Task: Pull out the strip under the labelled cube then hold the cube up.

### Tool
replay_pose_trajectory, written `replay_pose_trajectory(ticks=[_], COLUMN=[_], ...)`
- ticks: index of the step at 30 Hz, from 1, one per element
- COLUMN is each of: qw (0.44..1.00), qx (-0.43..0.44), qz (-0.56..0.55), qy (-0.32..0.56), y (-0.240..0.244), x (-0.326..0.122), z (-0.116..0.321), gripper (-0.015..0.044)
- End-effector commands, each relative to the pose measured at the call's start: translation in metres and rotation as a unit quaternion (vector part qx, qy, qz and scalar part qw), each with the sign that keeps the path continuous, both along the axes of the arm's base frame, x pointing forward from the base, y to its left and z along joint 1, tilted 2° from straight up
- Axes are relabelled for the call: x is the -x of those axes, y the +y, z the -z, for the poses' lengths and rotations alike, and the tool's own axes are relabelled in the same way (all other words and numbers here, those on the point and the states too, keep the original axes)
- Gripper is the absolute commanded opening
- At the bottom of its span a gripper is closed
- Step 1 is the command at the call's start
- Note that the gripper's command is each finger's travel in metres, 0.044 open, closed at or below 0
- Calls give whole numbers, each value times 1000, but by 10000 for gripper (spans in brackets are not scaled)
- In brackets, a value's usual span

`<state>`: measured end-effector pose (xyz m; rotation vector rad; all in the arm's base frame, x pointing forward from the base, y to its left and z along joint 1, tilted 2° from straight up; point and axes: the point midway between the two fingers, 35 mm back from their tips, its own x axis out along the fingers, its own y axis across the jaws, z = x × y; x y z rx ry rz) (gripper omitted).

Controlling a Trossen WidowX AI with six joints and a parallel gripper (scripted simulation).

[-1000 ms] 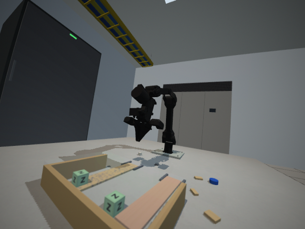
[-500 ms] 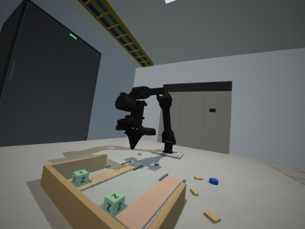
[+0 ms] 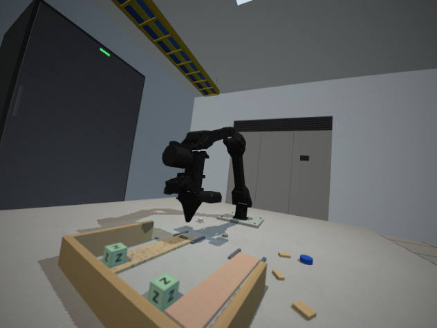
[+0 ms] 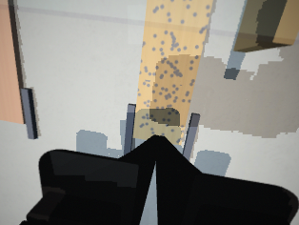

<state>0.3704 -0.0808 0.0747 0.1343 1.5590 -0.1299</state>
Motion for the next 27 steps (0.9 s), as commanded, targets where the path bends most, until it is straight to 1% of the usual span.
replay_pose_trajectory(ticks=[1, 22, 27], qw=[1000, 1000, 1000], qx=[2, 2, 2], qz=[-3, -3, -3], qy=[2, 2, 2], y=[-1, -1, -1], x=[0, -1, -2], z=[9, 44, 46], gripper=[0, 0, 0])
